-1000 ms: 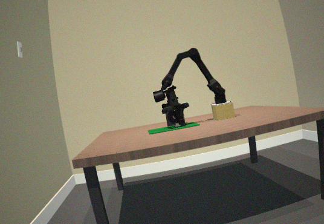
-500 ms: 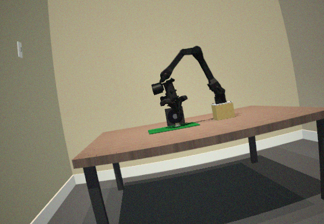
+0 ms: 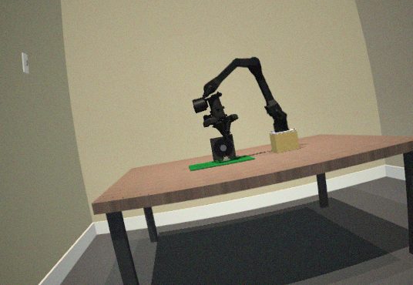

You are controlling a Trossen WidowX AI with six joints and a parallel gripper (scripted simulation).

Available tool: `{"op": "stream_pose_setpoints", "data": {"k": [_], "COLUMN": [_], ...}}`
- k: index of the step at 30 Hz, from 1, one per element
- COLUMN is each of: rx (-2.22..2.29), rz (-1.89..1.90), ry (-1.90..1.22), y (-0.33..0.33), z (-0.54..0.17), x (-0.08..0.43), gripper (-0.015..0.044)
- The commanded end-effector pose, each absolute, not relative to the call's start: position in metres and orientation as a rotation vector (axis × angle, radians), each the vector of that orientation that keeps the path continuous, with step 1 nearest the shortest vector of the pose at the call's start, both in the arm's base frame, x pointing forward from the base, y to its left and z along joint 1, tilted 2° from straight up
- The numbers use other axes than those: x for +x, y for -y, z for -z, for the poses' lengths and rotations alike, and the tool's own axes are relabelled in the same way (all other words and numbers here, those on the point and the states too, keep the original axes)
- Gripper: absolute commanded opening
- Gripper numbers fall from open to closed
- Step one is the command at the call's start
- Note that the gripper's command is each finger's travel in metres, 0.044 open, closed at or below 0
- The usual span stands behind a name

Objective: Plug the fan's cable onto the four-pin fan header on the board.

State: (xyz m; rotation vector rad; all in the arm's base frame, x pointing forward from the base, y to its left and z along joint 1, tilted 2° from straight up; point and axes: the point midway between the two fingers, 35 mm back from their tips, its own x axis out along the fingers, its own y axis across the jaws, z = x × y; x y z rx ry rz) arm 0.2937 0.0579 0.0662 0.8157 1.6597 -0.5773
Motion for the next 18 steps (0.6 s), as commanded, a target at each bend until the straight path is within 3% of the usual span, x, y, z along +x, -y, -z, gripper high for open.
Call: {"op": "stream_pose_setpoints", "data": {"k": [1, 18], "rx": [0.803, 0.733], "rz": [0.58, 0.63], "ry": [-1.629, -1.468], "y": [-0.057, -0.05], "z": [-0.07, -0.073], "x": [0.304, 0.353], "gripper": [0.0, 0.0]}}
